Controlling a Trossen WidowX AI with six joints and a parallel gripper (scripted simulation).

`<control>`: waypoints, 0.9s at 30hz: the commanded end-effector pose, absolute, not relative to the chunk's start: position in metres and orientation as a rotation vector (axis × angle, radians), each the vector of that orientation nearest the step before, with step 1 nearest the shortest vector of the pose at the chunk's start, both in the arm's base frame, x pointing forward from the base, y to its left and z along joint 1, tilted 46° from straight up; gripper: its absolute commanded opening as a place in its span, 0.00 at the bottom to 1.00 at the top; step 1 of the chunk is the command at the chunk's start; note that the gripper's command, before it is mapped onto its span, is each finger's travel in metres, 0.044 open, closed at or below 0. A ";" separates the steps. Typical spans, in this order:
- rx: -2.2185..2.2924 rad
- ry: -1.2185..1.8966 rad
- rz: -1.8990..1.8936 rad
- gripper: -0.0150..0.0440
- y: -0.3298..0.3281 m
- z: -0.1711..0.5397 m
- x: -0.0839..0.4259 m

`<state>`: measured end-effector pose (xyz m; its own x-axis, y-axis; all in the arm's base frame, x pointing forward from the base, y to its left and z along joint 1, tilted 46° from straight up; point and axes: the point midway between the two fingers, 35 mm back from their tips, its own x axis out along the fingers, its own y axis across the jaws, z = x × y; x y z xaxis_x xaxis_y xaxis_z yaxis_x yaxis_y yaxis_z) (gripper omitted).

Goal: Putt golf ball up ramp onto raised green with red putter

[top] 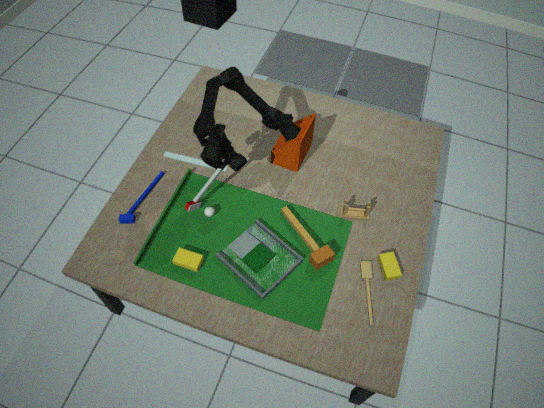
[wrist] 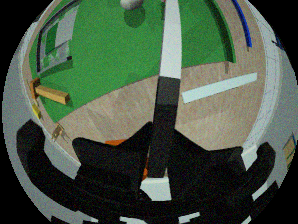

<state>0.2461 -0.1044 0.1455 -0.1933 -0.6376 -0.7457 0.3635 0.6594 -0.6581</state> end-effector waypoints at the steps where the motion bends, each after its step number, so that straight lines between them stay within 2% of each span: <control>1: -0.249 1.530 -0.893 0.25 -0.064 0.106 0.268; 5: -0.253 1.526 -0.901 0.25 -0.028 0.072 0.278; 10: -0.254 1.526 -0.901 0.25 -0.027 0.071 0.278; 22: -0.252 1.528 -0.899 0.25 0.013 0.109 0.276; 27: -0.257 1.529 -0.898 0.25 0.010 0.107 0.276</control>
